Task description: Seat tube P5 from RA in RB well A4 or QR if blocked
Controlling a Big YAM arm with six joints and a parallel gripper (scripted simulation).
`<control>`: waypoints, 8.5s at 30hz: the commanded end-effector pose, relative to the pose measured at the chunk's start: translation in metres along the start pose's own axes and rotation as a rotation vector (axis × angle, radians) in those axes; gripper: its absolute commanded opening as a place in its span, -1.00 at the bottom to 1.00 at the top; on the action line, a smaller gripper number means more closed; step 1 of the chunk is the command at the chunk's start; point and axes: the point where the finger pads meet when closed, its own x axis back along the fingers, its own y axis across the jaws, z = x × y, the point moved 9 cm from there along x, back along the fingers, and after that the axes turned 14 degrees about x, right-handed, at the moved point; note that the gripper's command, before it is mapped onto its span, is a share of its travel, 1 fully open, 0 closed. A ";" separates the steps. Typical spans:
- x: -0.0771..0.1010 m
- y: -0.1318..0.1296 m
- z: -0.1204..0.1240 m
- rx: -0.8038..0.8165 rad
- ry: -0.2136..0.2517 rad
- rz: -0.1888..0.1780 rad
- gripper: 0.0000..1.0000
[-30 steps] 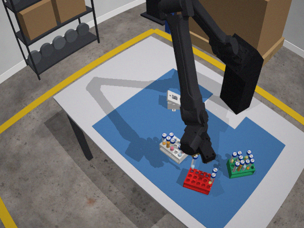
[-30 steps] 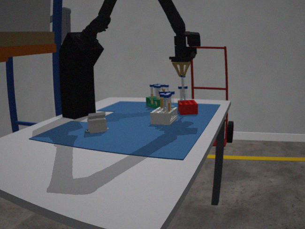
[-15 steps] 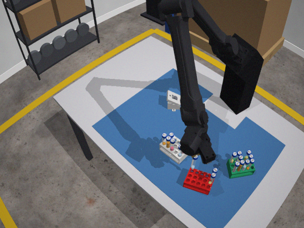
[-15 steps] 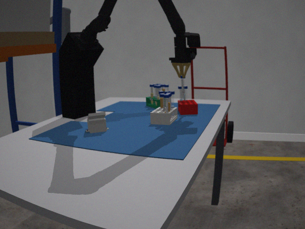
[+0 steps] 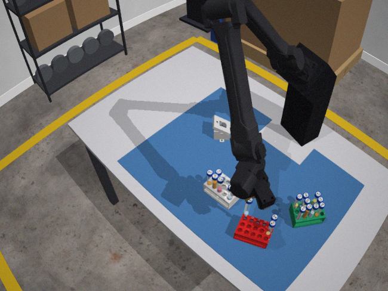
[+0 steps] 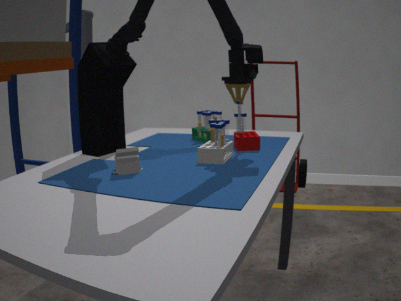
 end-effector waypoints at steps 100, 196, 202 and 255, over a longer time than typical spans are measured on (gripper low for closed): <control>-0.035 -0.012 -0.003 0.001 -0.013 0.020 -1.00; -0.054 -0.012 -0.002 -0.004 -0.014 0.019 -0.40; -0.054 -0.012 -0.002 -0.004 -0.014 0.019 -0.40; 0.015 0.072 -0.040 0.004 -0.017 0.006 -0.40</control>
